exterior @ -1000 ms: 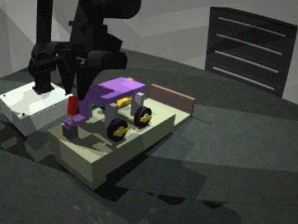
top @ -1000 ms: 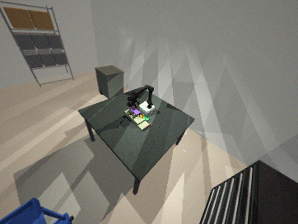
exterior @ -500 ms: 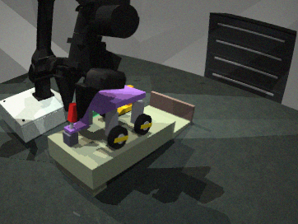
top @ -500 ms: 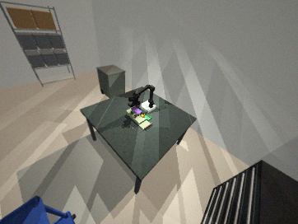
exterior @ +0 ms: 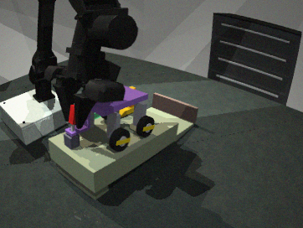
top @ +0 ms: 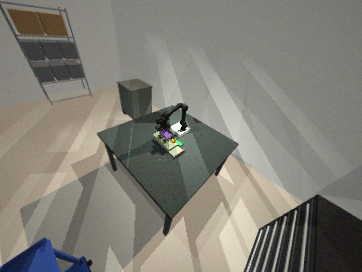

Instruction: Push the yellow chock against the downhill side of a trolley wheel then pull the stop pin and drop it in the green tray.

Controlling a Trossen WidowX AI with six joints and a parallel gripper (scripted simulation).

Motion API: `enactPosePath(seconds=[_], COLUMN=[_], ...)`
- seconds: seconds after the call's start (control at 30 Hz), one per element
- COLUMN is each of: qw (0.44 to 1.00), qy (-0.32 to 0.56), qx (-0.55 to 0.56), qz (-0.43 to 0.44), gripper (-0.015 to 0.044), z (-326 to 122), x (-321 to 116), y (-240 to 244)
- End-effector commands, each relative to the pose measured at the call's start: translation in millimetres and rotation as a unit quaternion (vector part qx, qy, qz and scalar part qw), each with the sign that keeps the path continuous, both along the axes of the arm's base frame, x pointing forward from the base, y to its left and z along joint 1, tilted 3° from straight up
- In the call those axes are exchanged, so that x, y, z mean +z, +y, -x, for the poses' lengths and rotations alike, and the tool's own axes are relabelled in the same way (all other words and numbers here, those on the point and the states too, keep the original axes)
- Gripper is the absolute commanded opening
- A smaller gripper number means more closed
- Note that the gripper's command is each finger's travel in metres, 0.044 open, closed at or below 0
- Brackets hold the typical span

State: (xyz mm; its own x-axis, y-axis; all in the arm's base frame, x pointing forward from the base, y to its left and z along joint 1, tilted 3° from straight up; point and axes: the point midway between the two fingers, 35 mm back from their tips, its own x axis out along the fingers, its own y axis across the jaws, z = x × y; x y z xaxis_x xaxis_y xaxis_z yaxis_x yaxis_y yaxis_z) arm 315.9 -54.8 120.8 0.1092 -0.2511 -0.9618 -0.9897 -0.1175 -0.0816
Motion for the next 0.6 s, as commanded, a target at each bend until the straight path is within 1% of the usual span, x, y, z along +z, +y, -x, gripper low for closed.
enactPosePath(seconds=[0.0,0.03,0.33,0.37,0.57], qw=[1.000,1.000,1.000,1.000,1.000], qy=[0.000,0.000,0.000,0.000,0.002], qx=[0.000,0.000,0.000,0.000,0.002], qz=[0.000,0.000,0.000,0.000,0.000], gripper=[0.0111,0.0085,0.0025,0.0000,0.0000], z=[-0.1,-0.1,-0.1,0.0,0.6], x=[0.3,0.3,0.3,0.4,3.9], y=[0.1,0.1,0.1,0.1,0.3])
